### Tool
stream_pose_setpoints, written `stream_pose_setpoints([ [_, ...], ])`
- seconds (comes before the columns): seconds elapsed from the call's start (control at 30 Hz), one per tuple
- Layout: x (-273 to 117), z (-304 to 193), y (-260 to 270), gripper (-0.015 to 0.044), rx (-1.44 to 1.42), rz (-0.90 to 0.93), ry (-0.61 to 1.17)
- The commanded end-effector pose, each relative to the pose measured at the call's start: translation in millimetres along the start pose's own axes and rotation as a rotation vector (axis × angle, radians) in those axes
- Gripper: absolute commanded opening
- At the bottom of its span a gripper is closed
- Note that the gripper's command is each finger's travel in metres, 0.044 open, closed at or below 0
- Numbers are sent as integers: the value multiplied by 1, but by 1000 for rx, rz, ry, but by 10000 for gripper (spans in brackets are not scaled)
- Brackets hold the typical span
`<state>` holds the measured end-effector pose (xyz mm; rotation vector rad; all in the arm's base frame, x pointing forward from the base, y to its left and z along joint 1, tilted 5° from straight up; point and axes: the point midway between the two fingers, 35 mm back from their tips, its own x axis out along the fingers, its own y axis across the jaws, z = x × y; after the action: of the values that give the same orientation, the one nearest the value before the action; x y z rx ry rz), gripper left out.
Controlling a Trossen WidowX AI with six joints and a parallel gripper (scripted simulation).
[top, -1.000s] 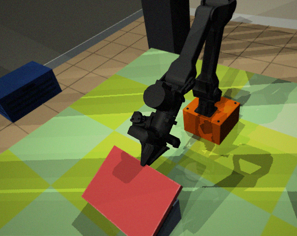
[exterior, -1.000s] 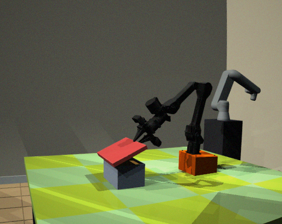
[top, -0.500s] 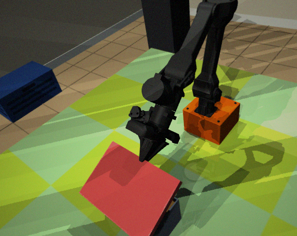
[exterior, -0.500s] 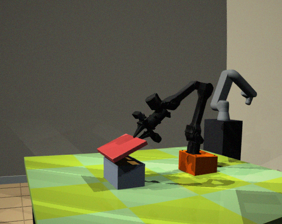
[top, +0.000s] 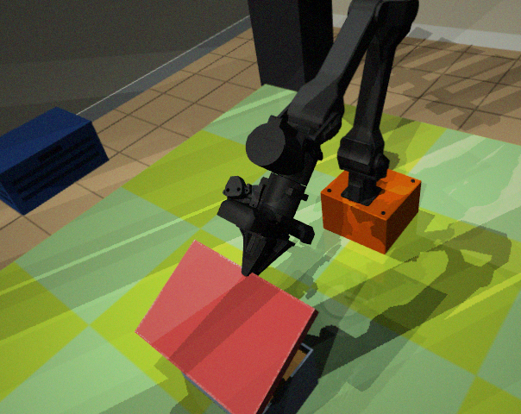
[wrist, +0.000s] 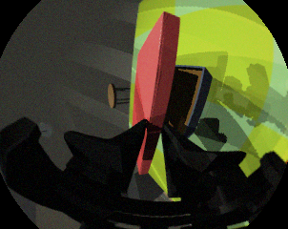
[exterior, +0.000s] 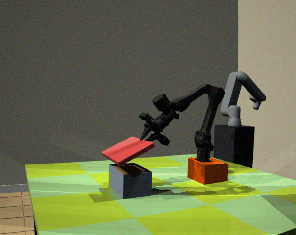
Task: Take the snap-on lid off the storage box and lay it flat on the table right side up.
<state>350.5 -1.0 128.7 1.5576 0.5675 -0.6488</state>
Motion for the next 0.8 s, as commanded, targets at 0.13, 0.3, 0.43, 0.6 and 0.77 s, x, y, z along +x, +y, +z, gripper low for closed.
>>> stream_pose_setpoints([
  [0.13,-11,-1,17,0,-5,29,7],
  [0.3,-13,-1,18,0,-5,29,7],
  [0.43,-13,-1,18,0,-5,29,7],
  [0.6,-11,1,14,0,-5,29,7],
  [0.77,-9,13,10,0,-6,29,6],
])
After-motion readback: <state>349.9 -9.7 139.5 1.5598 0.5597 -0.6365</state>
